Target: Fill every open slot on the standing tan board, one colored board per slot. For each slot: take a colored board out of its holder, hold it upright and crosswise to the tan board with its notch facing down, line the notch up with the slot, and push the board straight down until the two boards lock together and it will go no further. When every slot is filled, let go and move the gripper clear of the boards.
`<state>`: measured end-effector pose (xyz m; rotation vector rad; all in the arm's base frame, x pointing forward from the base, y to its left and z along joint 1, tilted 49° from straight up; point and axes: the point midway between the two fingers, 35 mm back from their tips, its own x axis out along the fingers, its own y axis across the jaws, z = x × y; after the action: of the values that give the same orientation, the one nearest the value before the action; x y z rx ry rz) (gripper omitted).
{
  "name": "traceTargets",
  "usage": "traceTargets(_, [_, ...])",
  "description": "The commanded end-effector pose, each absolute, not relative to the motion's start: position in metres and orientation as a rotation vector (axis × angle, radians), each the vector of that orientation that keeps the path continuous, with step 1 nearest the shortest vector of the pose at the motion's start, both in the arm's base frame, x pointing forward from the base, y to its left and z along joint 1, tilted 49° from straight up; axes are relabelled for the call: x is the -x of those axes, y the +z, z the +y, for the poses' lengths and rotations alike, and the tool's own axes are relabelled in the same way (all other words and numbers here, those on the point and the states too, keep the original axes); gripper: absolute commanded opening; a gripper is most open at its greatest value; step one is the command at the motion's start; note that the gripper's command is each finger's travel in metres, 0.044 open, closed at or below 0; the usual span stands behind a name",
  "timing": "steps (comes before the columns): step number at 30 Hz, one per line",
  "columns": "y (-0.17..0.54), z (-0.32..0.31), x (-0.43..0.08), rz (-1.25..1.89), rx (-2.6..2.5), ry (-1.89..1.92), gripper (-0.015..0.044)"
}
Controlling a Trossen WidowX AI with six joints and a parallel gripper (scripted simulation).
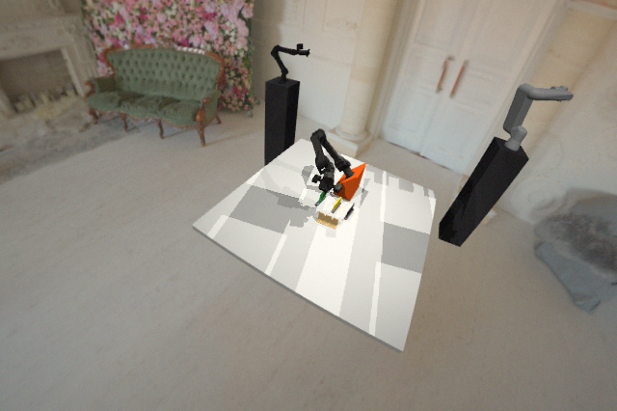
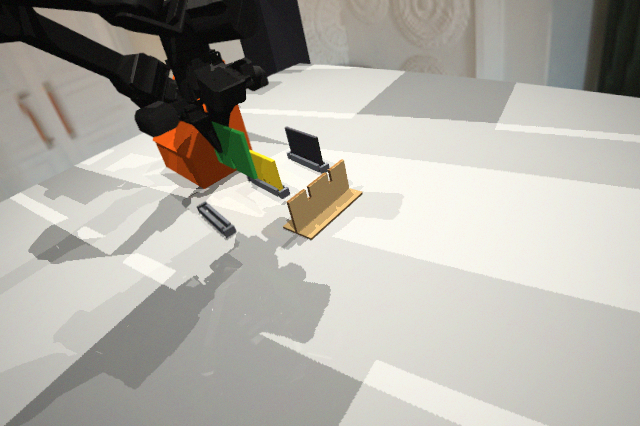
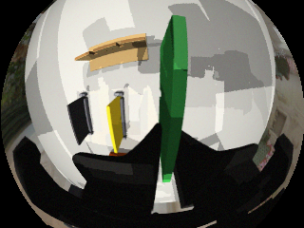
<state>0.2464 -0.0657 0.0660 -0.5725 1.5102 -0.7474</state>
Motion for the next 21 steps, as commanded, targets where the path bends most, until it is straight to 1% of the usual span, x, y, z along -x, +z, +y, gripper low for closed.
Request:
traceTargets(1, [0.062,-0.062,-0.256,1.508,0.567,-0.741,0.0])
traceTargets(21, [0.037,-0.047,-0.298,1.524,0.615,-0.699,0.0])
